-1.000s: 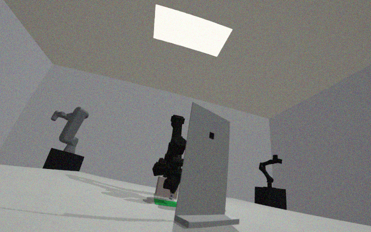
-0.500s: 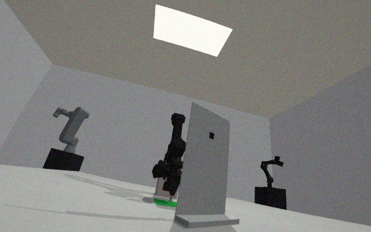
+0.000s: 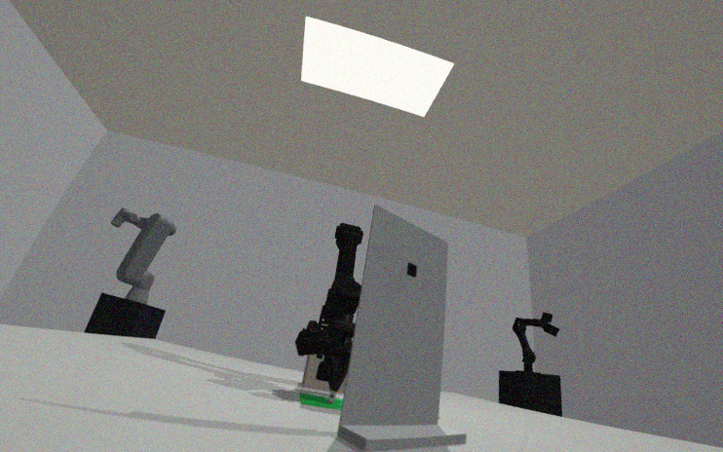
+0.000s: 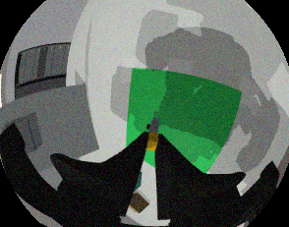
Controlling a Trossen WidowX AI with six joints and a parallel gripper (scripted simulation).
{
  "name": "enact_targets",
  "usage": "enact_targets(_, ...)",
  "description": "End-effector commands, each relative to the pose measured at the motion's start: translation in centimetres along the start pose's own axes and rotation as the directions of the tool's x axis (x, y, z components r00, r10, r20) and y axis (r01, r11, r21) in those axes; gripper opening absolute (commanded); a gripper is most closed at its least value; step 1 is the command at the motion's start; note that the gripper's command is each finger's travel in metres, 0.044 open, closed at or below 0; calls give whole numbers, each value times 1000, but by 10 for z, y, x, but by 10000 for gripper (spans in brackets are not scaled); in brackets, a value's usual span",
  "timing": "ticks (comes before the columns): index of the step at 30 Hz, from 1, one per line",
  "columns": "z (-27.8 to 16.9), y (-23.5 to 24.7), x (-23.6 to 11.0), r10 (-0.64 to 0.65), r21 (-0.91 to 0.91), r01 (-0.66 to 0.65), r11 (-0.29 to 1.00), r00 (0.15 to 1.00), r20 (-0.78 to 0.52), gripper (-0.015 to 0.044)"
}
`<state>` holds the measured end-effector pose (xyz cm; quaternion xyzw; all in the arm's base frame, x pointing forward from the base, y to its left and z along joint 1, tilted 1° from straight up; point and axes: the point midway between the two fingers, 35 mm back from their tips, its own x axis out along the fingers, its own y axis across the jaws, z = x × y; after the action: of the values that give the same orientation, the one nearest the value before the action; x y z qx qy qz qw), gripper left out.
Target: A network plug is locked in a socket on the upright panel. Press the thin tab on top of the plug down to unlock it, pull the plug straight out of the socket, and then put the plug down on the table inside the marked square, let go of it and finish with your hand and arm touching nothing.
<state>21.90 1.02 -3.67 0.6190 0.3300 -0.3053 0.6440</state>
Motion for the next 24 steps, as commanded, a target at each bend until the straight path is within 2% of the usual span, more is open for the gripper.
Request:
enact_targets(1, 0, -1, 1, 1, -2, -1, 1000, 1000, 2, 0)
enact_targets(10, 0, -1, 1, 0, -1, 0, 1000, 1000, 0, 0)
enact_targets(16, 0, -1, 1, 0, -1, 0, 1000, 1000, 0, 156)
enact_targets(24, 0, -1, 0, 0, -1, 0, 1000, 1000, 0, 156)
